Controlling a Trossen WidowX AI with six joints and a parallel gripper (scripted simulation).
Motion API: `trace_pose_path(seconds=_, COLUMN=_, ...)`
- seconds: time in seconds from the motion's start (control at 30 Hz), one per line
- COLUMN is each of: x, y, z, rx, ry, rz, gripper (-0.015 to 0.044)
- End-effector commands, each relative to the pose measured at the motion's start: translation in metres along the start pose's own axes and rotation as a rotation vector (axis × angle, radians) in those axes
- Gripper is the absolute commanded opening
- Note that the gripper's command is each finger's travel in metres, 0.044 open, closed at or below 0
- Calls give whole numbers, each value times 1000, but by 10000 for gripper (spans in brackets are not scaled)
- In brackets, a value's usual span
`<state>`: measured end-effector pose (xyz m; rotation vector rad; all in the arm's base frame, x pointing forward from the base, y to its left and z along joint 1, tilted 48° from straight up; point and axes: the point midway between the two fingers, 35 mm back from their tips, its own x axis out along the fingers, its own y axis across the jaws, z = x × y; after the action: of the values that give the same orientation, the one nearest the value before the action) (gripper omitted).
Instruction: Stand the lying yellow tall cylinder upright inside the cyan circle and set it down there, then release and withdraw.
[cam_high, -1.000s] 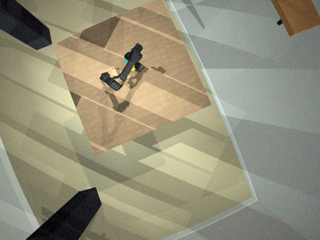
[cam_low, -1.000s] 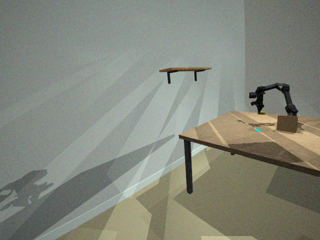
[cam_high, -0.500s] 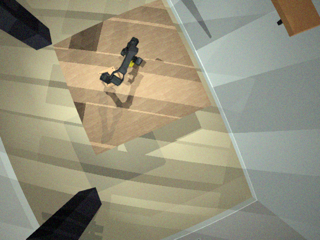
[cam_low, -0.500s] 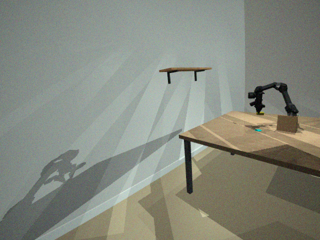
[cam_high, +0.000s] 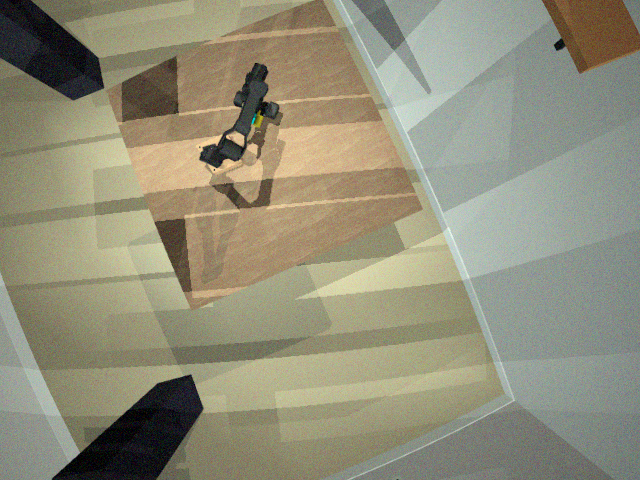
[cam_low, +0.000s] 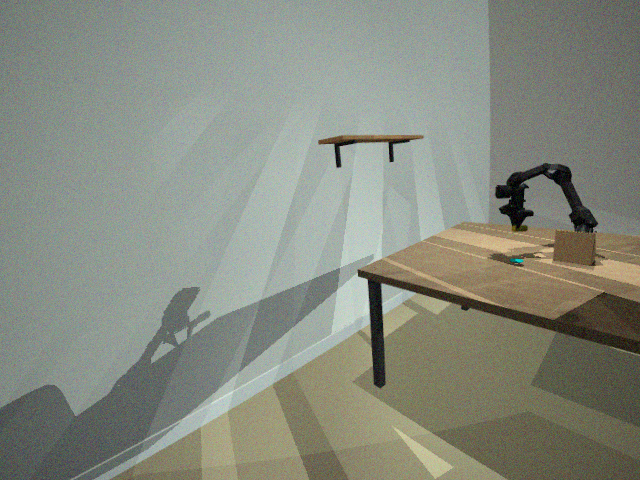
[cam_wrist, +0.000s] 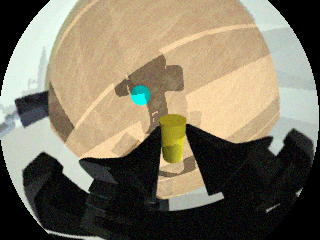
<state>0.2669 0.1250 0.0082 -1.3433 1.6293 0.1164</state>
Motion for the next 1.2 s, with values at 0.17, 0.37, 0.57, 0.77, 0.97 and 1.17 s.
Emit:
trace_pose_path(seconds=0.17, x=0, y=25, z=15, rx=-125, ry=3, rz=-3, gripper=105)
trace_pose_path(seconds=0.37, x=1, y=43, z=22, rx=-209, ry=11, rz=-7, gripper=105)
trace_pose_path(seconds=0.57, x=3, y=61, z=28, rx=-293, ry=20, rz=-12, gripper=105)
trace_pose_path(seconds=0.77, x=6, y=77, z=32, rx=-366, ry=30, rz=-17, gripper=105)
trace_pose_path(seconds=0.97, x=8, y=78, z=32, rx=-366, ry=17, rz=5, gripper=105)
trace_pose_path(seconds=1.17, x=13, y=79, z=32, rx=-362, ry=-6, rz=44, gripper=105)
